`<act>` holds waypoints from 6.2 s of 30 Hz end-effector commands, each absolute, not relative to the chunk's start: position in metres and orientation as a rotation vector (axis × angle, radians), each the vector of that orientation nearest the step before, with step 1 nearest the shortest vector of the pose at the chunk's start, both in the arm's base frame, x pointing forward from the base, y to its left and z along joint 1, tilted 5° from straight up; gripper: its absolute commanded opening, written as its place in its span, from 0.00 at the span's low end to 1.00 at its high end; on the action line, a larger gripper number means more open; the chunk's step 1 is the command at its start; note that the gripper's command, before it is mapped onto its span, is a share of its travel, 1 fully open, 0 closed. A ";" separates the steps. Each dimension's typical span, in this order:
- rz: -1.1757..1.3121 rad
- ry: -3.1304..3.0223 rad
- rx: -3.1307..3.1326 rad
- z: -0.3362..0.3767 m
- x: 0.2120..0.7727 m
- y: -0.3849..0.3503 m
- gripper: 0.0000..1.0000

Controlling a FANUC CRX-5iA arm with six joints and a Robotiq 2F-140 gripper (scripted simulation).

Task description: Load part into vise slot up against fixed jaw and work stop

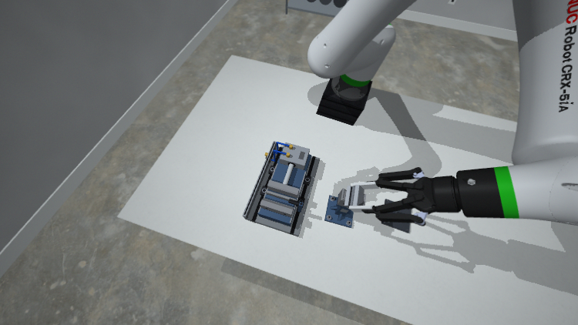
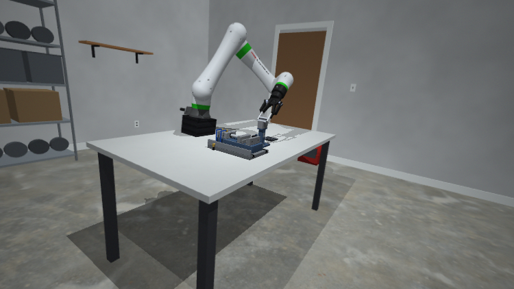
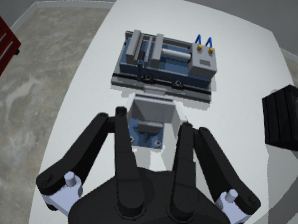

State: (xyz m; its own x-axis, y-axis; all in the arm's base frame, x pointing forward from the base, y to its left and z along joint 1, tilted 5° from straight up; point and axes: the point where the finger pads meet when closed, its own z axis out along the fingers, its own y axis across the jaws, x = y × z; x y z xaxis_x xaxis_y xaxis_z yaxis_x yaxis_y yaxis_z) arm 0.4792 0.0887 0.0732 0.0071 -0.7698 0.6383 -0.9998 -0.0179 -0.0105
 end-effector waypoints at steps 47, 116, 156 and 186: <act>0.674 -1.813 1.839 0.073 0.479 0.089 0.51; 0.669 -1.817 1.843 0.069 0.480 0.089 0.51; 0.516 -1.929 1.959 0.072 0.480 0.085 0.51; 0.238 -2.098 2.133 0.075 0.480 0.078 0.51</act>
State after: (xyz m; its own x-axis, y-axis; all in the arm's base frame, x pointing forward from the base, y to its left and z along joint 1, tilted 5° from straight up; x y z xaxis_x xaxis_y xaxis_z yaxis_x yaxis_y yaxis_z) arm 0.4796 0.0788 0.0744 0.0142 -0.9716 0.2363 -0.9998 -0.0173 -0.0112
